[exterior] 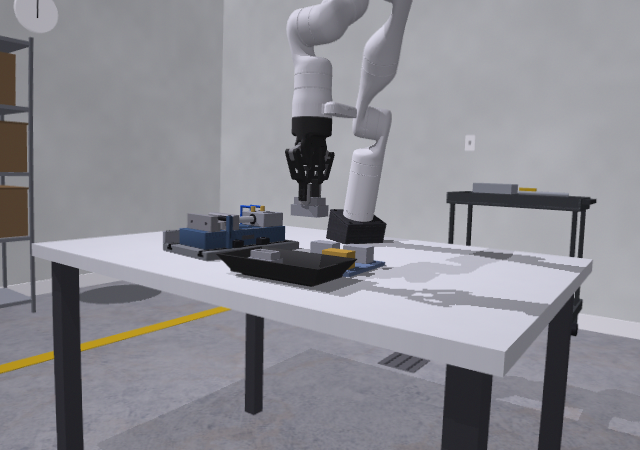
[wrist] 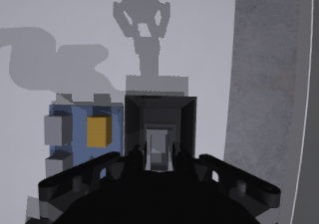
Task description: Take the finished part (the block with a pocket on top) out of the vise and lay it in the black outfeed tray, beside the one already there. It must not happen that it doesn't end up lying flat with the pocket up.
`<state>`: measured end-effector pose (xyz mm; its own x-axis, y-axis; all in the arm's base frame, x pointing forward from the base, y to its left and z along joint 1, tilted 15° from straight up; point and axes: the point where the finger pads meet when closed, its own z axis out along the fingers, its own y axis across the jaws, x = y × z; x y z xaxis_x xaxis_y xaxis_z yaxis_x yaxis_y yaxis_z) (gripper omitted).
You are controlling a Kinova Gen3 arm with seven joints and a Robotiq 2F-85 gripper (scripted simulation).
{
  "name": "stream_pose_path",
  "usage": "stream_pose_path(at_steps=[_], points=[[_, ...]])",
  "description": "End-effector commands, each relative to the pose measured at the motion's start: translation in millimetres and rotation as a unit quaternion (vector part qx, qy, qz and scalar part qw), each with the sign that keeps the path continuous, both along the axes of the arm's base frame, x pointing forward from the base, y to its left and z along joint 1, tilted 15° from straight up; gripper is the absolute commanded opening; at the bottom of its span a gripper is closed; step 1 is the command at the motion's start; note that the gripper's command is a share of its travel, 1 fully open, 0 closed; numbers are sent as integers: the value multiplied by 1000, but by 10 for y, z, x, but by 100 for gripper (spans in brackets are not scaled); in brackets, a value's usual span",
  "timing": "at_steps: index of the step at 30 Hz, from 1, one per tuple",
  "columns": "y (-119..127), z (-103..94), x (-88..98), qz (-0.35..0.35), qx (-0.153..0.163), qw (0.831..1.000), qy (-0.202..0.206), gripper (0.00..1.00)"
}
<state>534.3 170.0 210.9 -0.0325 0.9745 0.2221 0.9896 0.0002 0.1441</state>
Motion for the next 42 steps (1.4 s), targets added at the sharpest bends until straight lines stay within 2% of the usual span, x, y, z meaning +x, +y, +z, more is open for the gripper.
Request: stream_pose_path(at_steps=[1, 17, 42], points=[[-1, 4, 4, 0, 0, 1000, -1, 0], [25, -104, 20, 0, 0, 1000, -1, 0], [118, -505, 79, 0, 0, 1000, -1, 0]])
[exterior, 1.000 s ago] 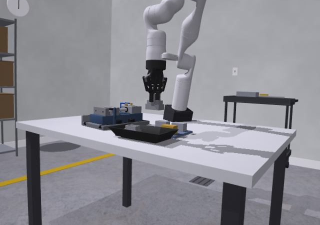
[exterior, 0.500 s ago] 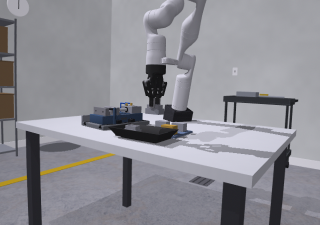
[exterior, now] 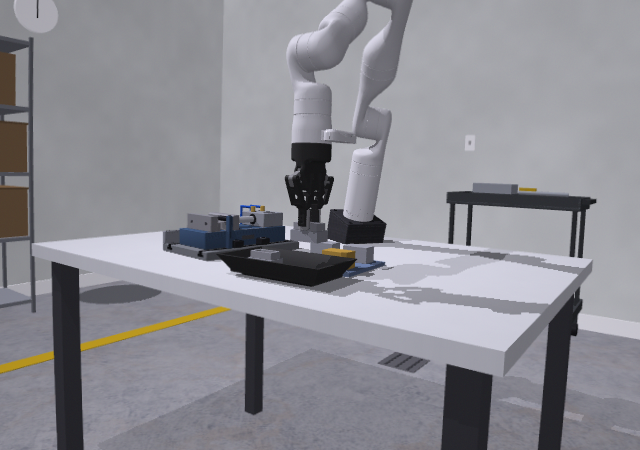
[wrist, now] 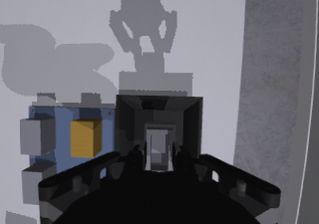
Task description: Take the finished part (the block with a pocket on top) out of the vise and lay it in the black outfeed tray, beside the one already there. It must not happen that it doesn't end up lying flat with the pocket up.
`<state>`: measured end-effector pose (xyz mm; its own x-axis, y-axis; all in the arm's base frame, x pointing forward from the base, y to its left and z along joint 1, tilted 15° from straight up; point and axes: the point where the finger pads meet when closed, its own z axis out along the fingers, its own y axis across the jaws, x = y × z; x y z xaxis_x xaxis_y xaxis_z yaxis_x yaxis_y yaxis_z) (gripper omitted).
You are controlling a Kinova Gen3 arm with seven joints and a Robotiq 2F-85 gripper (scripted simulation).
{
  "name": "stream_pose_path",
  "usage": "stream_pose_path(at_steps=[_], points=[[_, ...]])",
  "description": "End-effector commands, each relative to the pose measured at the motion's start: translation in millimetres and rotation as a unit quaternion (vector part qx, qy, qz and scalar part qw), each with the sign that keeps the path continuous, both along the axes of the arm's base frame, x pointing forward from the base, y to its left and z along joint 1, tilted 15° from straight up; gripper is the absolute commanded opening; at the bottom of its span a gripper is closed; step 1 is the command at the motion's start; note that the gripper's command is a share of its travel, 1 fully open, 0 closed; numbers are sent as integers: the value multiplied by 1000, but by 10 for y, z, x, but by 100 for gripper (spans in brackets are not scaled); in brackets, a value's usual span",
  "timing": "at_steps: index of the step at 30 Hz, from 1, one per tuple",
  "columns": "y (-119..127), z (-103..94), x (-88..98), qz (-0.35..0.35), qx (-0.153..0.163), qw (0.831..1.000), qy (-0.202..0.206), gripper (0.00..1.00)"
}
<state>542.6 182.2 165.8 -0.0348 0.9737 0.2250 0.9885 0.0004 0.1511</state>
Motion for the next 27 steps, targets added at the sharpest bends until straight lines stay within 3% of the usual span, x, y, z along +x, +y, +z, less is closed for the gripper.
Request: stream_pose_path(at_steps=[1, 27], points=[[2, -75, 0, 0, -1, 1000, 3, 0], [84, -426, 52, 0, -1, 1000, 3, 0]])
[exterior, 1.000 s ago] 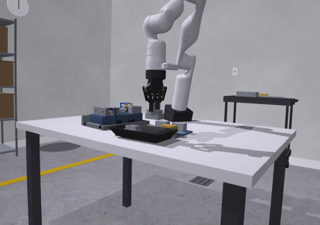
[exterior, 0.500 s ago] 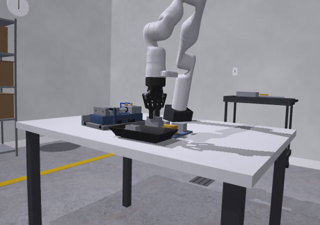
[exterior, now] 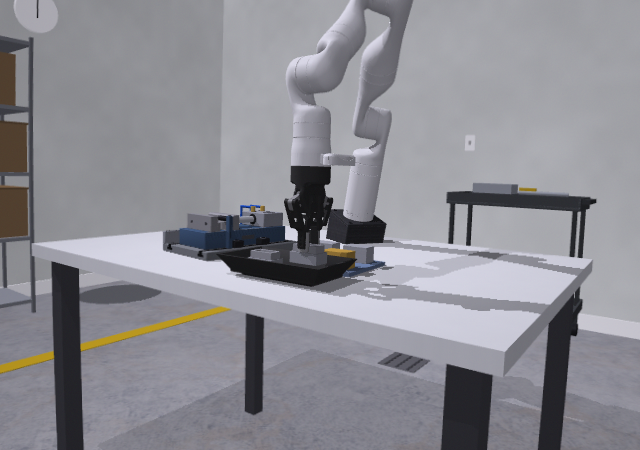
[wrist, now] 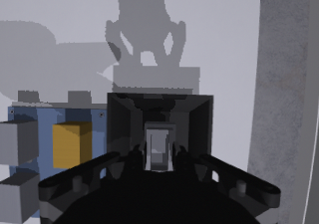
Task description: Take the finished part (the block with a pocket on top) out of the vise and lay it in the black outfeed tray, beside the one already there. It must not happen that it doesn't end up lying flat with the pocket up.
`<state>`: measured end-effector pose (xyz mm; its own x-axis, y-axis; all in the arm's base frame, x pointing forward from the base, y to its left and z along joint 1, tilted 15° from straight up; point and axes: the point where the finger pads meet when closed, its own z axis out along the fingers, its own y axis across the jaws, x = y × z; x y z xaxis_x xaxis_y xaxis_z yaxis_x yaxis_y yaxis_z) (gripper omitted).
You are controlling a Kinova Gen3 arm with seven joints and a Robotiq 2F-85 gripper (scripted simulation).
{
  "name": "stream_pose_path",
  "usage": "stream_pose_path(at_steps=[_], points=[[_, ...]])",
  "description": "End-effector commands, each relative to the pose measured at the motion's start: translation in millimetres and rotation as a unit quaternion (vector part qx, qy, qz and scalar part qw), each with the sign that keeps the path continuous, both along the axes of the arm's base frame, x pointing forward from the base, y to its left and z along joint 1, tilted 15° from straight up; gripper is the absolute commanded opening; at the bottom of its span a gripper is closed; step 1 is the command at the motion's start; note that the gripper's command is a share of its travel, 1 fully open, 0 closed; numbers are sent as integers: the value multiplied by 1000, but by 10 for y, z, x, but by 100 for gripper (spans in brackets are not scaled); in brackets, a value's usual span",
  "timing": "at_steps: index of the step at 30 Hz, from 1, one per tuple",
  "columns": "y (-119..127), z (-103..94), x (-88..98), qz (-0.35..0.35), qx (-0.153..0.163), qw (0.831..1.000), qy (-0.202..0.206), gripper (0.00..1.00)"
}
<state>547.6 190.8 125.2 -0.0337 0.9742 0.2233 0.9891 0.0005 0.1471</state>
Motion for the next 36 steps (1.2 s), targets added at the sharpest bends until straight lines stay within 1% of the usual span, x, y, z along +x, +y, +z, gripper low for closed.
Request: stream_pose_path(at_steps=[1, 12, 36], points=[[0, -30, 3, 0, 0, 1000, 1, 0], [13, -86, 11, 0, 0, 1000, 1, 0], [14, -90, 12, 0, 0, 1000, 1, 0]])
